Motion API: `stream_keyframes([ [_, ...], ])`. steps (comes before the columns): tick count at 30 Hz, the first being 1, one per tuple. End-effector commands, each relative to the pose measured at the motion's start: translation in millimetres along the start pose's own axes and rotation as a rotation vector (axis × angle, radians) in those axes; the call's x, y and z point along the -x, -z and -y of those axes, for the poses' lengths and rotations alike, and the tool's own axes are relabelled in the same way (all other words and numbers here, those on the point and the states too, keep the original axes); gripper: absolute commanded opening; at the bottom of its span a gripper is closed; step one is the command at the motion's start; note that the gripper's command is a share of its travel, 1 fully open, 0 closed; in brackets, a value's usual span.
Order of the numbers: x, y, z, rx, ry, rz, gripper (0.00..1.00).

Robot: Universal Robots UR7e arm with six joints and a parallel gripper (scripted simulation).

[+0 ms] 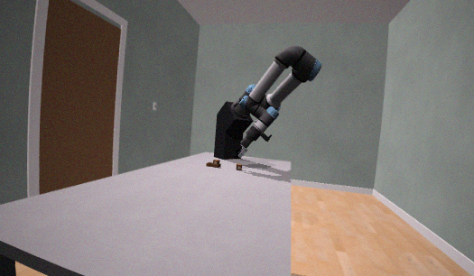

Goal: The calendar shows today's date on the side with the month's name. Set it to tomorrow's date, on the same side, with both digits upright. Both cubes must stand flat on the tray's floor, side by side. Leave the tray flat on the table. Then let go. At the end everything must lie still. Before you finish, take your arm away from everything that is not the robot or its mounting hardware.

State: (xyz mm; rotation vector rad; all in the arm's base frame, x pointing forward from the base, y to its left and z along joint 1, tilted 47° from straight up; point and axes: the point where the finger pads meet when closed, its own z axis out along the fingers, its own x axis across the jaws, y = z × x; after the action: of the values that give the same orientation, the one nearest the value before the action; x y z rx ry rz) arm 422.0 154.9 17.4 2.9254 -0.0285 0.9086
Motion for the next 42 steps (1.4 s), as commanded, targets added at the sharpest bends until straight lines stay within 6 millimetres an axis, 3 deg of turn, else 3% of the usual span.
stream_keyframes([
  [1, -0.1, 0.0, 0.6, 0.06, -0.002, 0.002, 0.9],
  [42, -2.6, -0.6, 5.2, 0.13, -0.001, -0.013, 0.9],
])
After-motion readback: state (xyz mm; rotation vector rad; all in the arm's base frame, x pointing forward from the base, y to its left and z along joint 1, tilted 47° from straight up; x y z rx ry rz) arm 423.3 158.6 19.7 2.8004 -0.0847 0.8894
